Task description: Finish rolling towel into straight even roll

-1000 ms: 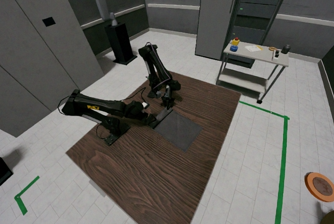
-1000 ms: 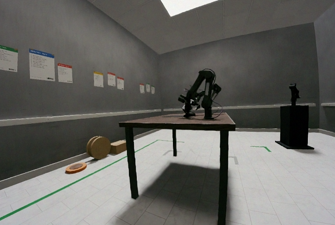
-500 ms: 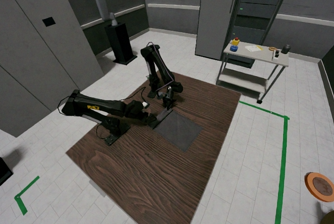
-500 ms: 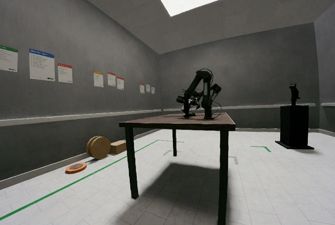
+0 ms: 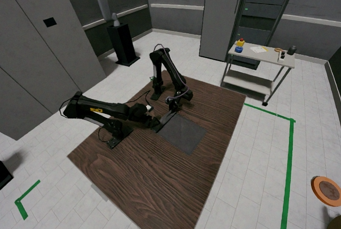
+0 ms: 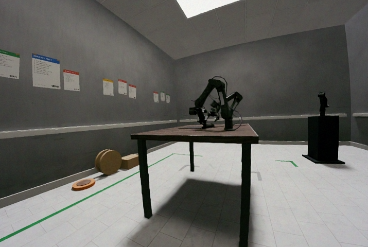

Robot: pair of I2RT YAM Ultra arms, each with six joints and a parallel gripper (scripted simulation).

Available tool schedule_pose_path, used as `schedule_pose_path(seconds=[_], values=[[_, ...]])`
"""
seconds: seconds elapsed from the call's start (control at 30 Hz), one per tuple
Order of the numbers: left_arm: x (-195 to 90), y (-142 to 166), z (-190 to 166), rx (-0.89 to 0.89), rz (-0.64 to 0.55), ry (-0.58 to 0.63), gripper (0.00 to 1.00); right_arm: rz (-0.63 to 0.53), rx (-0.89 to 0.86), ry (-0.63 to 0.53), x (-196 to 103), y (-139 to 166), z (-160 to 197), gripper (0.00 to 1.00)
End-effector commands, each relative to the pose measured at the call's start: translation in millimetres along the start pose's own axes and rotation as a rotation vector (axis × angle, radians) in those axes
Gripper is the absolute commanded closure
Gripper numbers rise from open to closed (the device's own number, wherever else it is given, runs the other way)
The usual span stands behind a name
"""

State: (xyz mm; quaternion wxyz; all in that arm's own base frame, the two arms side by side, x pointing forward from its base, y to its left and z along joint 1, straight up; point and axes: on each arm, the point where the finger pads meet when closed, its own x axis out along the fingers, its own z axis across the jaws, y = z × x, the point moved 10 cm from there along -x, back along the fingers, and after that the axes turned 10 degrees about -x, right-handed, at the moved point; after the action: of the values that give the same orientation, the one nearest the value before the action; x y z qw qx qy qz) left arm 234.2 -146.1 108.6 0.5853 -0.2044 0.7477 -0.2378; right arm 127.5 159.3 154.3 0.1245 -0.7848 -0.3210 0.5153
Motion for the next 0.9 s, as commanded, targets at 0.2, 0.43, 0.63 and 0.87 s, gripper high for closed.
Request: schedule_pose_path(seconds=[0.2,0.43,0.63,0.87], values=[[3.5,1.2,15.6,-0.24,0.084,0.302,0.84,-0.007,0.009,0.012,4.5,-1.8,0.0,0.02],[5.9,0.7,24.7,-0.321,0.109,0.399,0.84,-0.007,0.009,0.012,4.5,-1.8,0.0,0.02],[8.8,1.1,32.4,-0.392,0.132,0.485,0.84,-0.007,0.009,0.012,4.5,-1.8,0.0,0.02],[10.2,1.4,35.5,-0.422,0.141,0.521,0.84,-0.007,0.009,0.012,4.5,-1.8,0.0,0.02]])
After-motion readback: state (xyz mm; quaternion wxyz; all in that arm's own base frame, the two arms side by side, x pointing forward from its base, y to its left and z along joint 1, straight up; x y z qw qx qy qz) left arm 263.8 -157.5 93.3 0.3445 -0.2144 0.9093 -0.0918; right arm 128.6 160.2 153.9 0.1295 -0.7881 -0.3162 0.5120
